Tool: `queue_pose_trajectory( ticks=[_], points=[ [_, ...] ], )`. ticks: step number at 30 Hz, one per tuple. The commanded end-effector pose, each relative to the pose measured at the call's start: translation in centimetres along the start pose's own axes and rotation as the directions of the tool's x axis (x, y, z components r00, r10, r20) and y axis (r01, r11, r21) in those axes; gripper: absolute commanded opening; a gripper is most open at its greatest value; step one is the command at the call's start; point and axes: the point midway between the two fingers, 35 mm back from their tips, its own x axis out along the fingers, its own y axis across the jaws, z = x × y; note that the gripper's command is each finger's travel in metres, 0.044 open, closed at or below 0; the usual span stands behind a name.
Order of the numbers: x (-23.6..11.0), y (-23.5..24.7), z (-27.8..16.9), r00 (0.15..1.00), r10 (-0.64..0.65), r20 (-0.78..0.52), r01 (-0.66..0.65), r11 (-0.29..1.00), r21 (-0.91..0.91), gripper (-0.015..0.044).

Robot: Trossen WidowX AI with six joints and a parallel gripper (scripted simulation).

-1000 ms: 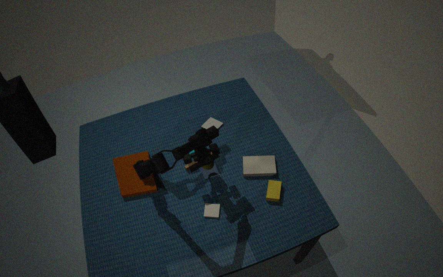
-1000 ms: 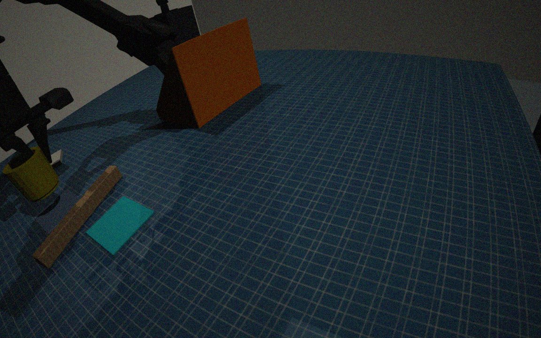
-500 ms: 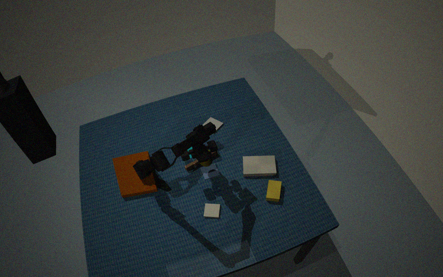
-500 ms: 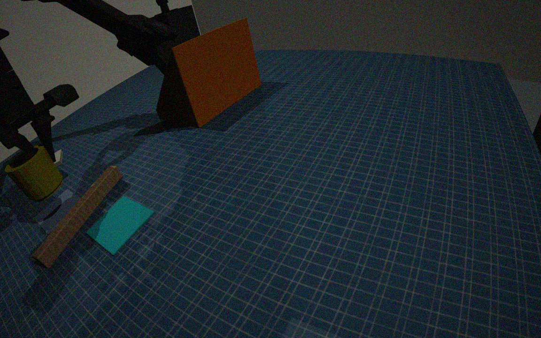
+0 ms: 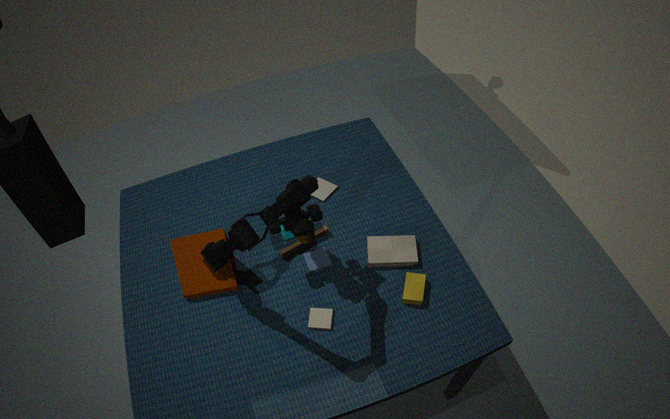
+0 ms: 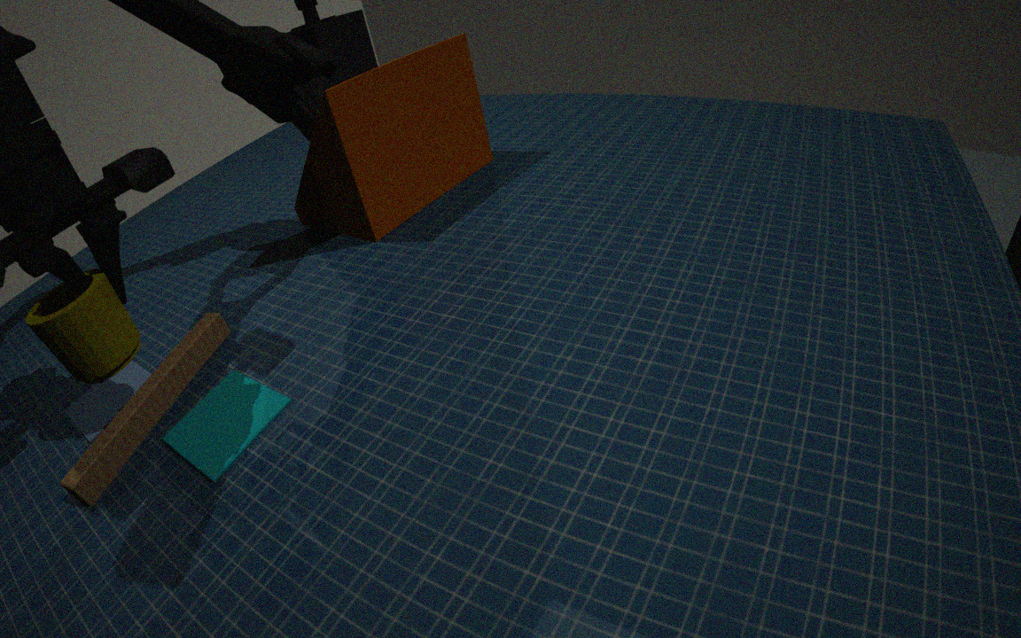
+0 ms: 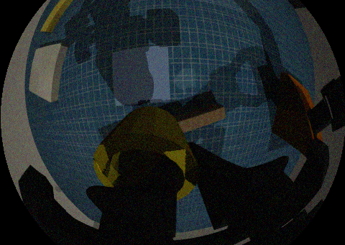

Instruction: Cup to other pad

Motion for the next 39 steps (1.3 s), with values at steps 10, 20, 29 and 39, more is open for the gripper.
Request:
queue_pose_trajectory(
  ticks=[10,20,29,39],
  points=[
    [0.0,-1.0,-3.9,1.0,-0.007,-0.003,0.007,1.0,-0.002,0.0],
    [-0.1,-1.8,-6.6,1.0,-0.007,-0.005,0.007,1.0,-0.002,0.0],
    [0.0,-2.5,-9.1,1.0,-0.007,-0.006,0.007,1.0,-0.003,0.0],
    [0.4,-2.9,-10.3,1.0,-0.007,-0.006,0.007,1.0,-0.002,0.0]
  ],
)
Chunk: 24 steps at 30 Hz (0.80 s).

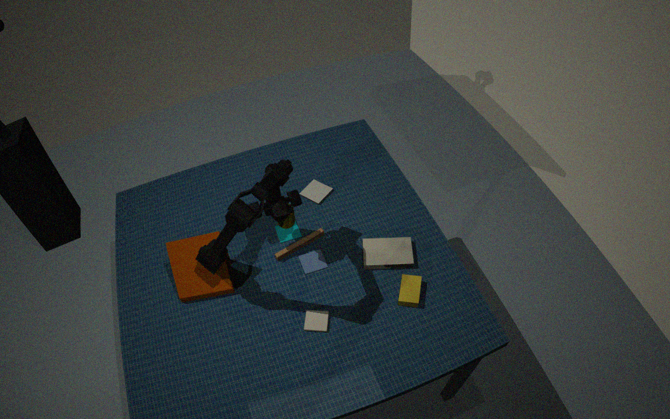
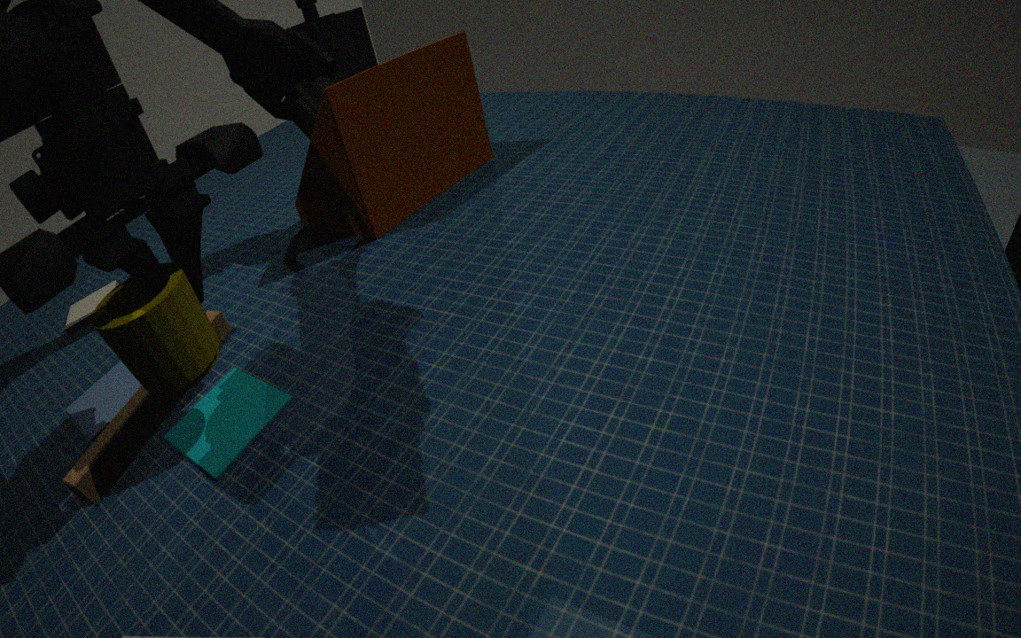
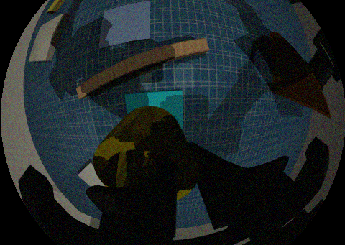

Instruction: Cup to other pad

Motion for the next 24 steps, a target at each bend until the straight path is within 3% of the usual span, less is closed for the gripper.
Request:
queue_pose_trajectory(
  ticks=[1,24],
  points=[
    [0.6,-0.2,-0.3,1.0,-0.007,0.0,0.007,1.0,0.001,0.0],
    [4.6,-0.2,-0.3,1.0,-0.007,0.002,0.007,1.0,0.002,0.0]
  ],
)
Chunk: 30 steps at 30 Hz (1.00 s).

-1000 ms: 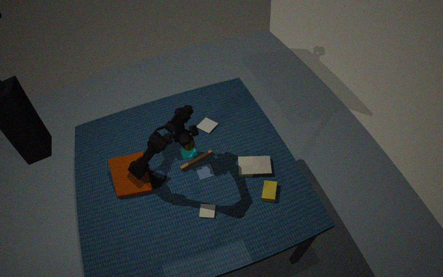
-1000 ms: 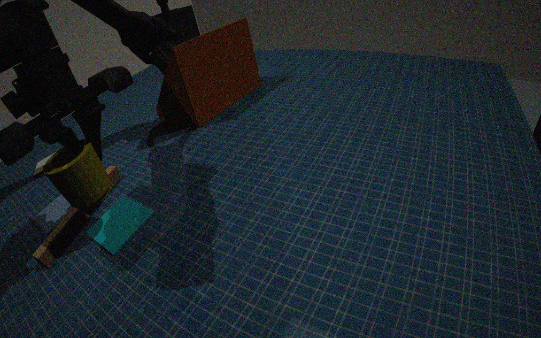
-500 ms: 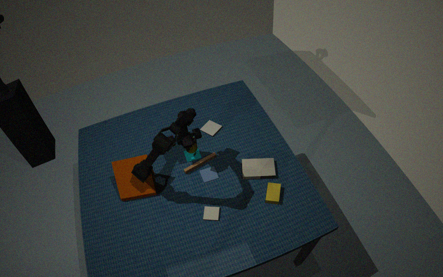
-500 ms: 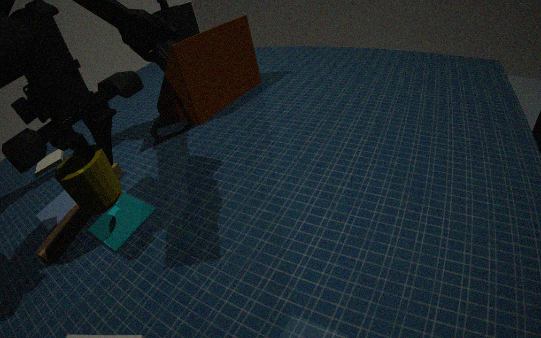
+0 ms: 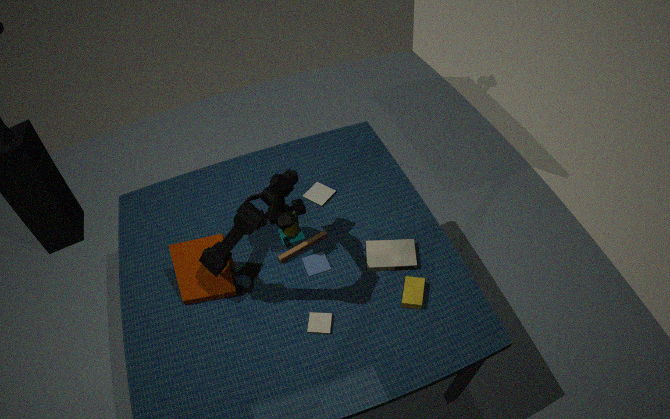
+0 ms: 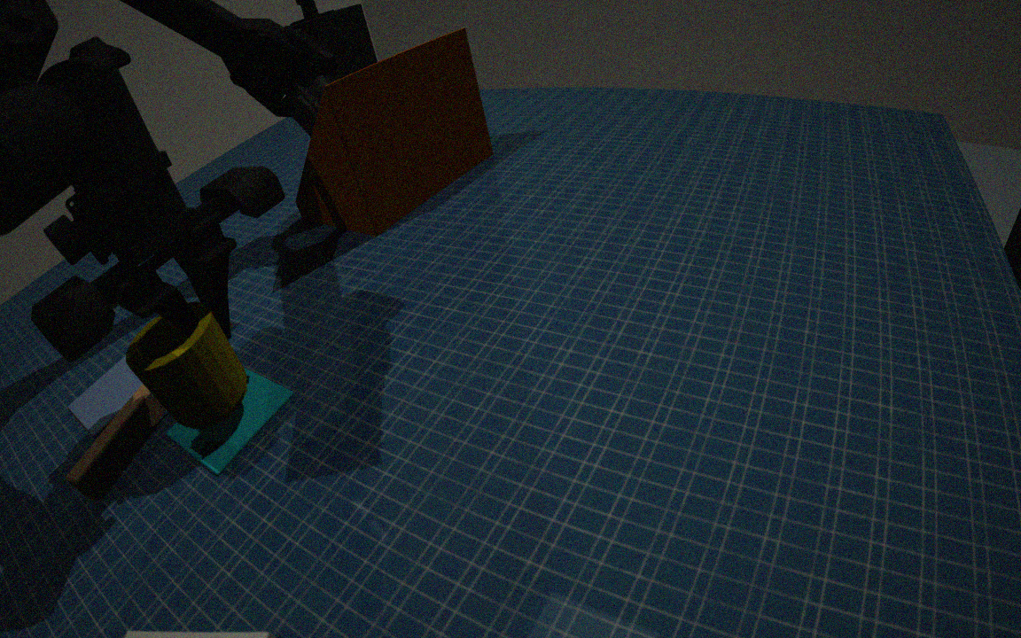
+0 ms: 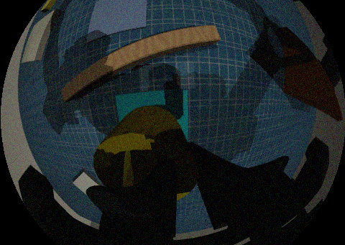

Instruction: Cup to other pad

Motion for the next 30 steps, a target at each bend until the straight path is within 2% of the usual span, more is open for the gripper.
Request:
queue_pose_trajectory(
  ticks=[1,21,26,30],
  points=[
    [1.09,-0.23,0.03,1.0,-0.005,0.01,0.006,1.0,-0.008,0.0],
    [1.02,-0.17,0.05,1.0,-0.004,0.003,0.004,1.0,-0.002,0.0],
    [1.02,-0.17,0.05,1.0,-0.004,0.003,0.004,1.0,-0.002,0.0131],
    [1.02,-0.17,0.05,1.0,-0.004,0.003,0.004,1.0,-0.002,0.0146]
  ],
)
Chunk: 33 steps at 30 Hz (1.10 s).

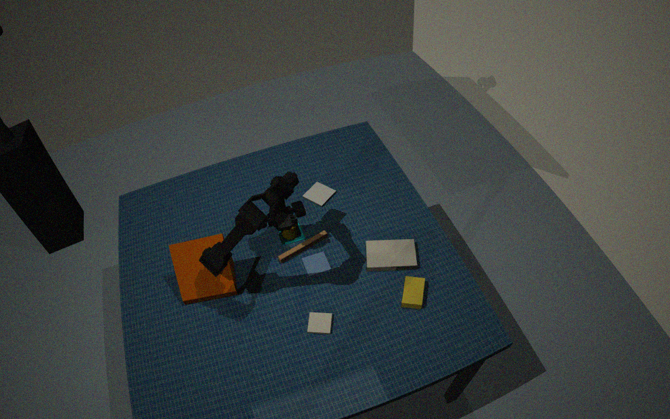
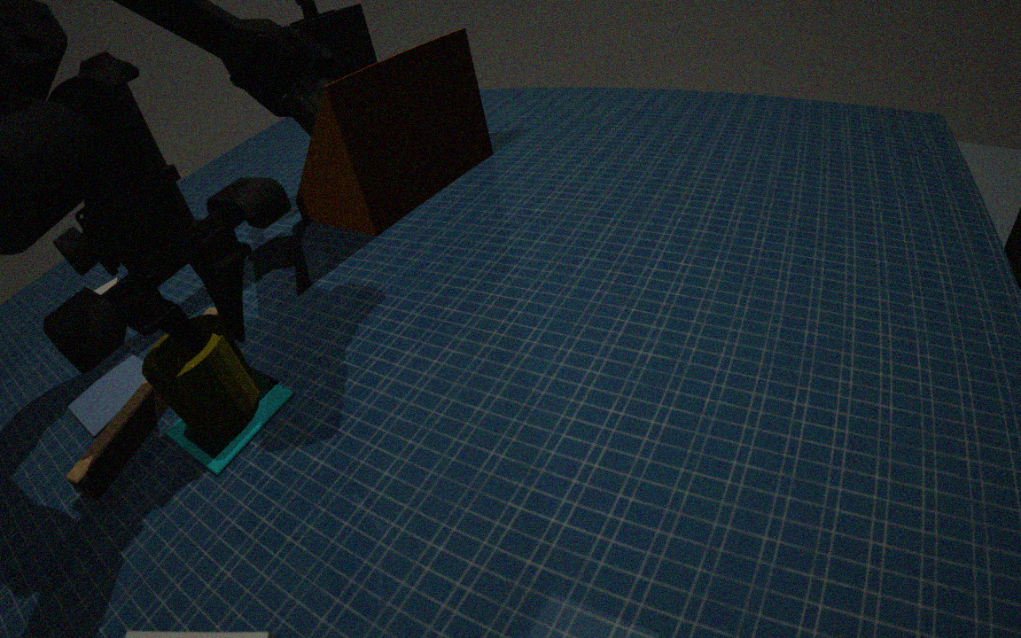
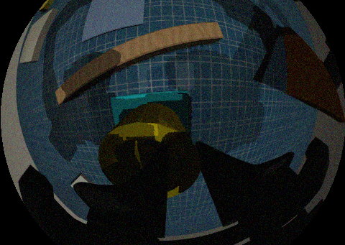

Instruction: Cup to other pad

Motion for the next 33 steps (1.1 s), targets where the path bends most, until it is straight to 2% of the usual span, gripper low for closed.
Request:
queue_pose_trajectory(
  ticks=[1,33],
  points=[
    [0.0,0.0,0.0,1.0,0.0,0.0,0.0,1.0,0.001,0.0146],
    [-5.0,-0.1,-0.2,1.0,-0.001,0.004,0.001,1.0,-0.006,0.0146]
  ],
)
